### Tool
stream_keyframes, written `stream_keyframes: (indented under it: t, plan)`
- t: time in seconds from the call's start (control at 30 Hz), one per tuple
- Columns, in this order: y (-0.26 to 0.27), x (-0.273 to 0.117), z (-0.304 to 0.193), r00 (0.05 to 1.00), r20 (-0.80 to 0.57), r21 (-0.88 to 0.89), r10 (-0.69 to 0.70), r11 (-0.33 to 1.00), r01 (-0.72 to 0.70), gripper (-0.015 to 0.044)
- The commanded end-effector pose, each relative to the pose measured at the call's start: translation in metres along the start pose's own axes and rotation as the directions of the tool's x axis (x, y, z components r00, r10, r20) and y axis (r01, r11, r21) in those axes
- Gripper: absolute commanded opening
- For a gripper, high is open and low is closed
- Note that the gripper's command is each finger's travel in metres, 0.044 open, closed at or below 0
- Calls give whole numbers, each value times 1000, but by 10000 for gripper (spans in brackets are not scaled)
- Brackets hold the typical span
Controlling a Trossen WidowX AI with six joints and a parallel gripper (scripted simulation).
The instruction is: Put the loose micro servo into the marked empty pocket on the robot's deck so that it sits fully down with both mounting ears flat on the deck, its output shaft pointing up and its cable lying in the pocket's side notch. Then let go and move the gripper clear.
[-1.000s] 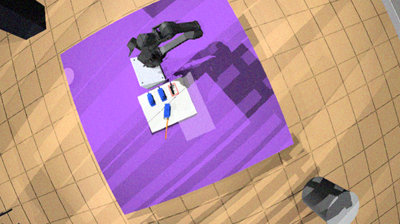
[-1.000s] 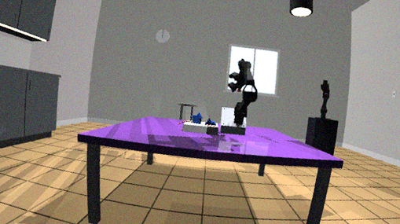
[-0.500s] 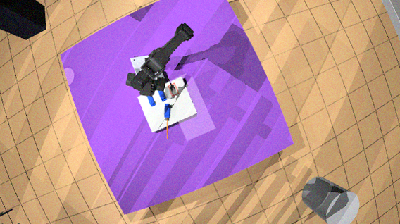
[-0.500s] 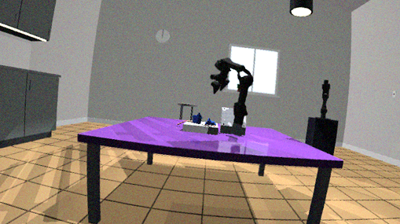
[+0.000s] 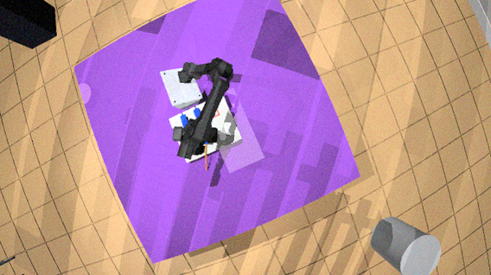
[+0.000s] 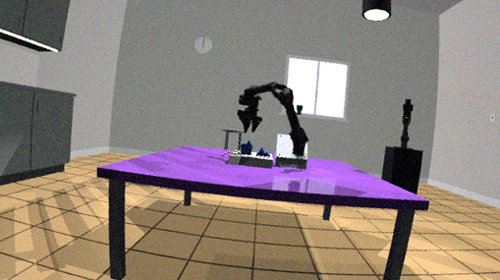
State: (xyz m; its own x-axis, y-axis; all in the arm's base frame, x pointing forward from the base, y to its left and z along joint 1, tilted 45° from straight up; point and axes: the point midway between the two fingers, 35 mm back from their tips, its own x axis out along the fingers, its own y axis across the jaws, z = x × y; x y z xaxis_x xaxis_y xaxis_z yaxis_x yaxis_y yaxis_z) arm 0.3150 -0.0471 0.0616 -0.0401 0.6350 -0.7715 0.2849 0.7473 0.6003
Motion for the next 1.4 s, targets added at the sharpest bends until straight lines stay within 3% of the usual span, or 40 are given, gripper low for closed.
stream_keyframes:
  t: [0.0,1.03,1.37]
  plan:
    - [20,32,11,995,-81,17,52,999,-51,440]
    - [25,80,7,995,-85,17,57,998,-55,440]
    - [25,80,7,995,-85,17,57,998,-55,177]
